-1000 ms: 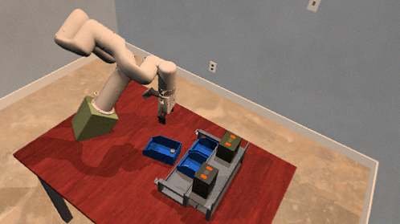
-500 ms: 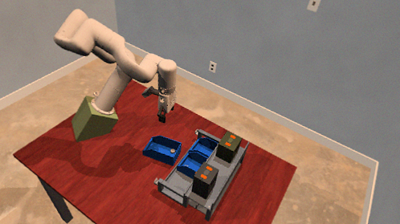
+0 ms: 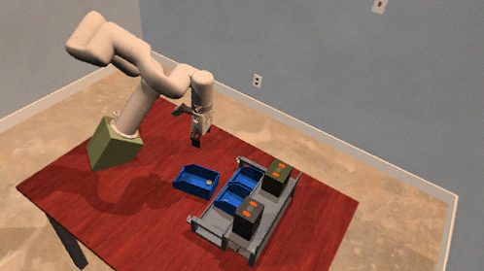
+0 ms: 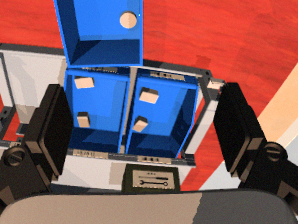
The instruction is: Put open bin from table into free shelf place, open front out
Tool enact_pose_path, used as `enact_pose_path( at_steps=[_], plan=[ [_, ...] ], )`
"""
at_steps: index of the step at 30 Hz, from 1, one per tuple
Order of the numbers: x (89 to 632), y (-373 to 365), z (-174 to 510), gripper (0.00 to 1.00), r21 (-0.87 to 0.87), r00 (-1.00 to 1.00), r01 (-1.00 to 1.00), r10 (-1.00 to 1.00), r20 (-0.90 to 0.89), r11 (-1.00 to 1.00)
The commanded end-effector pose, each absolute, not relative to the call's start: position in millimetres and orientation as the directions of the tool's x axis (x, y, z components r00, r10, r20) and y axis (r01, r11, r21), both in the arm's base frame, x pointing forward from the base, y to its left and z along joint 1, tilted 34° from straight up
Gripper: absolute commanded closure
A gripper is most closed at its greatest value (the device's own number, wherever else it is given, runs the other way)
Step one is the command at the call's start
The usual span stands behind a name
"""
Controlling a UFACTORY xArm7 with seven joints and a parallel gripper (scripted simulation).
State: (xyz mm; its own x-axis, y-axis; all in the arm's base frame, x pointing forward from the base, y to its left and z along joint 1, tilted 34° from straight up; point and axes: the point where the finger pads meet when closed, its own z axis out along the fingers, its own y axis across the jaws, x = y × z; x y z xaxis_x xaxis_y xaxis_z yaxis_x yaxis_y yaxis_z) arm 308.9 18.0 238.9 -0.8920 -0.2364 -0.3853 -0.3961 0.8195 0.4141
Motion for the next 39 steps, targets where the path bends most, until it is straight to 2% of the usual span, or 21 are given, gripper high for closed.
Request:
enact_pose_path(
  at_steps=[1, 35, 39],
  plan=[
    [310, 17, 240, 0.00, 0.413, -0.892, -0.395, -0.234, -0.388, 0.820],
    [309, 15, 243, 0.00, 0.413, -0.892, -0.395, -0.234, -0.388, 0.820],
    [318, 38, 207, 0.00, 0.413, -0.892, -0.395, -0.234, -0.388, 0.820]
  ],
)
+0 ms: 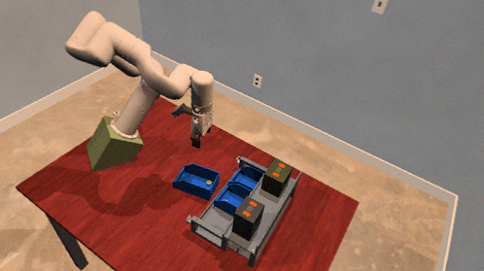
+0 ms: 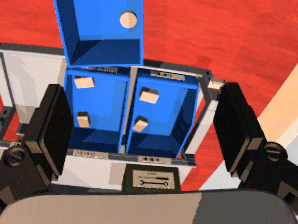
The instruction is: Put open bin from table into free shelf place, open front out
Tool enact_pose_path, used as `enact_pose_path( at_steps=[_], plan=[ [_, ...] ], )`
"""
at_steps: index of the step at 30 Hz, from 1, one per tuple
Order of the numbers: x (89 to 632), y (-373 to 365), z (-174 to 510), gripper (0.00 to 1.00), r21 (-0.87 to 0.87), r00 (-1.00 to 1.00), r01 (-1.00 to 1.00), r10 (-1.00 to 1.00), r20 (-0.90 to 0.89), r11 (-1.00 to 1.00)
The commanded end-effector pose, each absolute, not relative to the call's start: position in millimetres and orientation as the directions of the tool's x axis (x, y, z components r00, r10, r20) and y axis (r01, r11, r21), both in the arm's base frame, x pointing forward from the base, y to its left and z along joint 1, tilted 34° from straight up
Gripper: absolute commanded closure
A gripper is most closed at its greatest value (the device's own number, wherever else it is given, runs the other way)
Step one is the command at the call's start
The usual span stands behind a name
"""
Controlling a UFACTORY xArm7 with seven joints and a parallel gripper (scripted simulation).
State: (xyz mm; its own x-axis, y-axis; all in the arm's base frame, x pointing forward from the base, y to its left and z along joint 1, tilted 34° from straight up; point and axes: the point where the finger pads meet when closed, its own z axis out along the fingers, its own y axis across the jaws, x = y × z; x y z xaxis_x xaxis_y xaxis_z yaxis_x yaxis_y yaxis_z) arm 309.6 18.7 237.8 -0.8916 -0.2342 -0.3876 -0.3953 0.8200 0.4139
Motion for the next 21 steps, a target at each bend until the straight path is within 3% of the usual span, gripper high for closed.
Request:
enact_pose_path(
  at_steps=[1, 13, 21],
  plan=[
    [321, 44, 198, 0.00, 0.413, -0.892, -0.395, -0.234, -0.388, 0.820],
    [321, 44, 198, 0.00, 0.413, -0.892, -0.395, -0.234, -0.388, 0.820],
    [331, 67, 162, 0.00, 0.413, -0.892, -0.395, -0.234, -0.387, 0.820]
  ],
)
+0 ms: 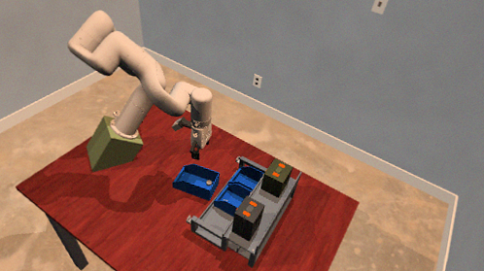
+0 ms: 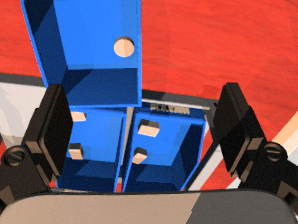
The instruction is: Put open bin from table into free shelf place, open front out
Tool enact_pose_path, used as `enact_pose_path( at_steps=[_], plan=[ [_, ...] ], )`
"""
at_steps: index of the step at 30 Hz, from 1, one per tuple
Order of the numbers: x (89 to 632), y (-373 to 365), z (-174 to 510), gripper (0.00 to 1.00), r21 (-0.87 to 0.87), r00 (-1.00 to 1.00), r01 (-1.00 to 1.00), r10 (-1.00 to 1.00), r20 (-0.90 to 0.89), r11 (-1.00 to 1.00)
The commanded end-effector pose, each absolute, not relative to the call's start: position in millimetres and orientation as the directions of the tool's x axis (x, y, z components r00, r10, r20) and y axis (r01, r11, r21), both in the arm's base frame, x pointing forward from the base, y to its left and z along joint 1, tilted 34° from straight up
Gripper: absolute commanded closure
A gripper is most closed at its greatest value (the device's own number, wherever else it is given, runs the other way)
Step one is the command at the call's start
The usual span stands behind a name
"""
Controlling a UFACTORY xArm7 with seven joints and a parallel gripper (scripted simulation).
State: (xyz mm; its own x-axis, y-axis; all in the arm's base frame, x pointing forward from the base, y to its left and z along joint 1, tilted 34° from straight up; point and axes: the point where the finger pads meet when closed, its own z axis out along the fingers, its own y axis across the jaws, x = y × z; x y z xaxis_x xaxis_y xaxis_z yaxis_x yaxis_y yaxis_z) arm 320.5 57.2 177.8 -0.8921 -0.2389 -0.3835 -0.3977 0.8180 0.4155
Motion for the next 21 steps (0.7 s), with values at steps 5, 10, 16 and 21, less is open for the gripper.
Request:
enact_pose_path(
  at_steps=[5, 10, 16, 21],
  plan=[
    [330.8, 66.8, 161.5, 0.00, 0.413, -0.892, -0.395, -0.234, -0.387, 0.820],
    [329.0, 65.0, 164.3, 0.00, 0.413, -0.891, -0.396, -0.235, -0.387, 0.820],
    [329.2, 62.3, 168.6, 0.00, 0.413, -0.892, -0.395, -0.235, -0.387, 0.820],
    [329.2, 62.3, 168.6, 0.00, 0.413, -0.892, -0.395, -0.235, -0.387, 0.820]
  ],
)
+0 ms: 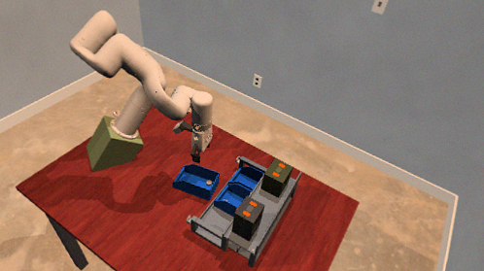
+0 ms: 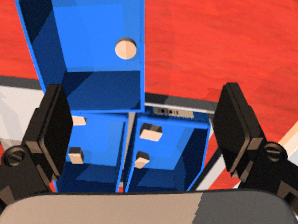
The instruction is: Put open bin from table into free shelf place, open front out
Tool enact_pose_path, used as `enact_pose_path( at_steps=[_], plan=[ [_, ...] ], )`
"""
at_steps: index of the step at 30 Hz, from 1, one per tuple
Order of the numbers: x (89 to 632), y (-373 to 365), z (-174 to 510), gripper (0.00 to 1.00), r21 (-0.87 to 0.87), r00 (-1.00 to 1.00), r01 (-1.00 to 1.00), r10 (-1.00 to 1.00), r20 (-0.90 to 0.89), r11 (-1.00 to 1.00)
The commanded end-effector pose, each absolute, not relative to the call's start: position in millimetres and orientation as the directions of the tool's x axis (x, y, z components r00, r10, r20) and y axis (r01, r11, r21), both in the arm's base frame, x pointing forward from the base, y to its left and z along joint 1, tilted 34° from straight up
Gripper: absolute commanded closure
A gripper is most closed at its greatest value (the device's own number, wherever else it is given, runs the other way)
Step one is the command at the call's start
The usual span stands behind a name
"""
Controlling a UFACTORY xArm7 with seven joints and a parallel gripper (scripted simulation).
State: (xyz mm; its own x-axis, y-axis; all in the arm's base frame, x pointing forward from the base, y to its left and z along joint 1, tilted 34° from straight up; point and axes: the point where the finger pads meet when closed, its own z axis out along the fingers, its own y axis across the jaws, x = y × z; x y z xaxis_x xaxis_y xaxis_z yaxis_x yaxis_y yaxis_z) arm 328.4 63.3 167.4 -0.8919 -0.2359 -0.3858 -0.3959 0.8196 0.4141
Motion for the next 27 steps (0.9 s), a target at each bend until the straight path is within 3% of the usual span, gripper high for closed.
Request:
enact_pose_path(
  at_steps=[1, 27],
  plan=[
    [329.2, 62.3, 168.6, 0.00, 0.413, -0.892, -0.395, -0.235, -0.387, 0.820],
    [326.8, 57.9, 175.6, 0.00, 0.413, -0.892, -0.395, -0.235, -0.387, 0.820]
  ],
)
